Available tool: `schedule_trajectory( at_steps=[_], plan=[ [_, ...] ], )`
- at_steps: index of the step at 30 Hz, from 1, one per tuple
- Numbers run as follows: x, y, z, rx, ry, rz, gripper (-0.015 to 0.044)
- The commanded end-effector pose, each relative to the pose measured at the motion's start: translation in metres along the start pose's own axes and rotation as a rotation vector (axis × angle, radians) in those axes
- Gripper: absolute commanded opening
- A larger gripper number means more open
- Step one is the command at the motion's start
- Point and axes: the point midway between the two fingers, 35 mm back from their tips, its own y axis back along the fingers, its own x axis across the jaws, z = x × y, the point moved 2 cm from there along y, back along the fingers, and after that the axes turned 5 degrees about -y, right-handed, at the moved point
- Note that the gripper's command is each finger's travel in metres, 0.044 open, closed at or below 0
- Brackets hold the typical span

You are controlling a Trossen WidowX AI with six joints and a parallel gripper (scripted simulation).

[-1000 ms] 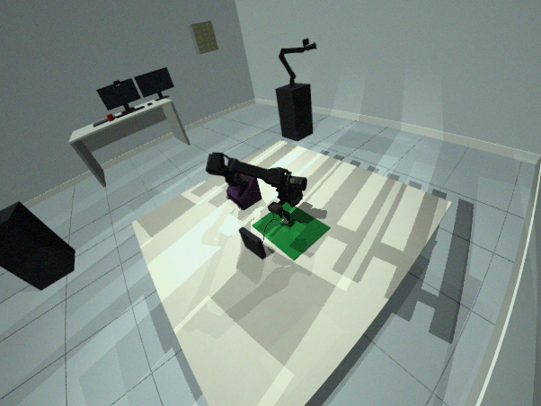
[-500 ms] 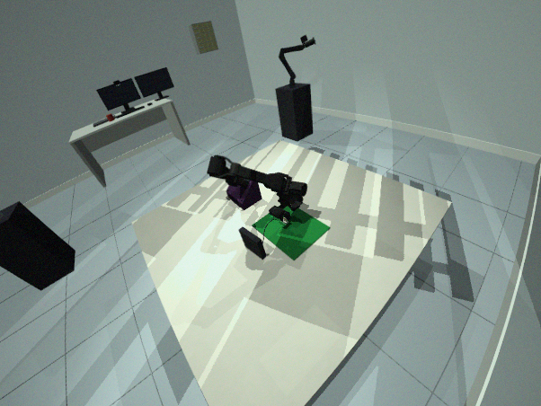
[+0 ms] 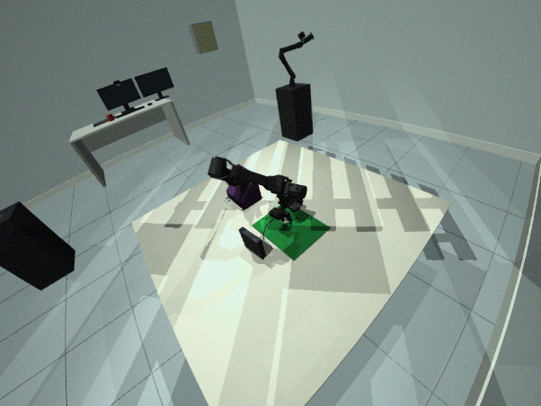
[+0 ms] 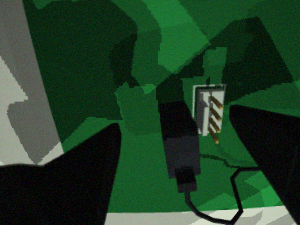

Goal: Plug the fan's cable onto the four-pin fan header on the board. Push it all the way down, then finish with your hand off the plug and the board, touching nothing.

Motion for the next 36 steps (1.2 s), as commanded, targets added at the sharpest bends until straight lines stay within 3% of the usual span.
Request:
schedule_trajectory(
  at_steps=[1, 10, 36],
  plan=[
    [-0.0001, 0.0002, 0.0003, 0.000, -0.001, 0.000, 0.0256],
    [-0.0001, 0.0002, 0.0003, 0.000, -0.001, 0.000, 0.0020],
    [-0.0001, 0.0002, 0.0003, 0.000, -0.001, 0.000, 0.0000]
  ],
)
